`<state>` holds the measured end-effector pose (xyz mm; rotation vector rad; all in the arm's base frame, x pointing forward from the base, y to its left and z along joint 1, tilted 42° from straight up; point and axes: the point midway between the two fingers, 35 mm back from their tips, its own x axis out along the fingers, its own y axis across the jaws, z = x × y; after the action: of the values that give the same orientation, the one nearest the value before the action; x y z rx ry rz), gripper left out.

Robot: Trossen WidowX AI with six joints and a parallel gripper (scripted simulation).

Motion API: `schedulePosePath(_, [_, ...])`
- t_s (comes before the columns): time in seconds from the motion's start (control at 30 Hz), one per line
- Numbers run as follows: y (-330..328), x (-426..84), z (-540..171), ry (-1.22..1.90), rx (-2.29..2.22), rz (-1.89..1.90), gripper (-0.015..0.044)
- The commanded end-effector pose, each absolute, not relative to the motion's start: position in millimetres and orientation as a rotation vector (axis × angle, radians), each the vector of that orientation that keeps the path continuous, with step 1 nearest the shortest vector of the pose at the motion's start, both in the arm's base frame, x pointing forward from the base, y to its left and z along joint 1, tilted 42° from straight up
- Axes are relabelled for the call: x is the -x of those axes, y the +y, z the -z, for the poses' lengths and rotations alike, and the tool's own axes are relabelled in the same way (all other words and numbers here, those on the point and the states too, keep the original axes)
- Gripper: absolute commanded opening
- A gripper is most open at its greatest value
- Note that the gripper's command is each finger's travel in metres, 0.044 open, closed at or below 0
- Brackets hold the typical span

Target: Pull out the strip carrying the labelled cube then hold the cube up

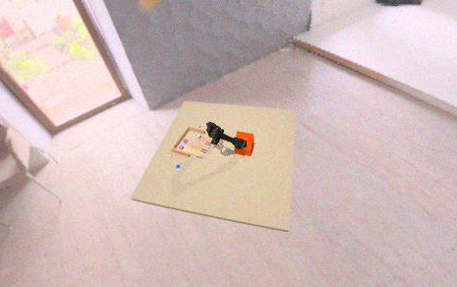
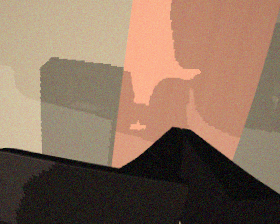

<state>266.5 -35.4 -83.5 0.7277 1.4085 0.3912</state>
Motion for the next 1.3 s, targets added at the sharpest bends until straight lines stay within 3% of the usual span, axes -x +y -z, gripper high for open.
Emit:
schedulePosePath(0.0, [-29.0, -251.8, 86.5, 1.438, -0.731, -0.395, 0.0])
schedulePosePath(1.27, [-16.6, -200.5, 84.5, 1.442, -0.732, -0.394, 0.0])
